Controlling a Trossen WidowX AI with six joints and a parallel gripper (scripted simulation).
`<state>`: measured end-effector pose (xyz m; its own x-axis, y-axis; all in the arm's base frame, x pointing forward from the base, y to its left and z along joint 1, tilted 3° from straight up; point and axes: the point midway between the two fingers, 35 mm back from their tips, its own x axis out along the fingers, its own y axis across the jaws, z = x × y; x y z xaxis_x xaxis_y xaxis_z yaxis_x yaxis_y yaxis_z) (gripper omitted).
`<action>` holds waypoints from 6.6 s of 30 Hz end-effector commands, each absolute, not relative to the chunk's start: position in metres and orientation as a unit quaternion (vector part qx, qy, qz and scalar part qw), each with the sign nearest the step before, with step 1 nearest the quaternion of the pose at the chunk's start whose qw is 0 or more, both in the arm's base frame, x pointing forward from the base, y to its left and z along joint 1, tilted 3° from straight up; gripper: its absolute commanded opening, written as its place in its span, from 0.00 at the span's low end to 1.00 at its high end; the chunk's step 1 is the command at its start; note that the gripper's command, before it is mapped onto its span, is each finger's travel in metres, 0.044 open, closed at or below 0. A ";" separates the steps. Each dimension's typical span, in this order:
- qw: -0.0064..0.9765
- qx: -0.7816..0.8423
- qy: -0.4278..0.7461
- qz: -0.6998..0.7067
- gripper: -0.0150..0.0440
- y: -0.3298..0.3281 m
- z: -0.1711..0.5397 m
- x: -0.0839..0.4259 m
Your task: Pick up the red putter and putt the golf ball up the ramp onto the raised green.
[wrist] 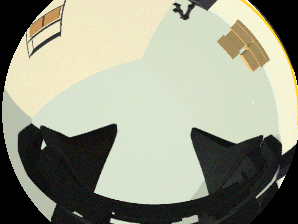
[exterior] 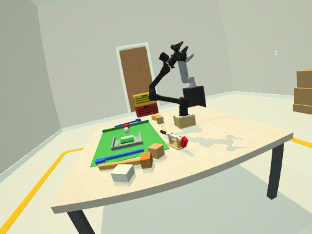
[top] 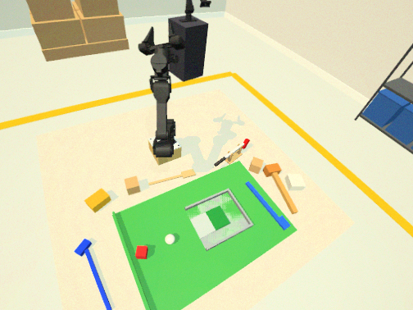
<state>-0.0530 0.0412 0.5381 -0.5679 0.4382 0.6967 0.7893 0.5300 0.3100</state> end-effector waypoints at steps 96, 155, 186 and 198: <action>-0.536 0.441 -0.424 -0.581 1.00 0.145 0.010 0.268; -0.540 0.442 -0.423 -0.577 0.28 0.145 -0.032 0.269; -0.566 0.434 -0.452 -0.536 0.25 0.118 0.063 0.290; -0.627 0.378 -0.511 -0.451 0.25 0.052 0.067 0.318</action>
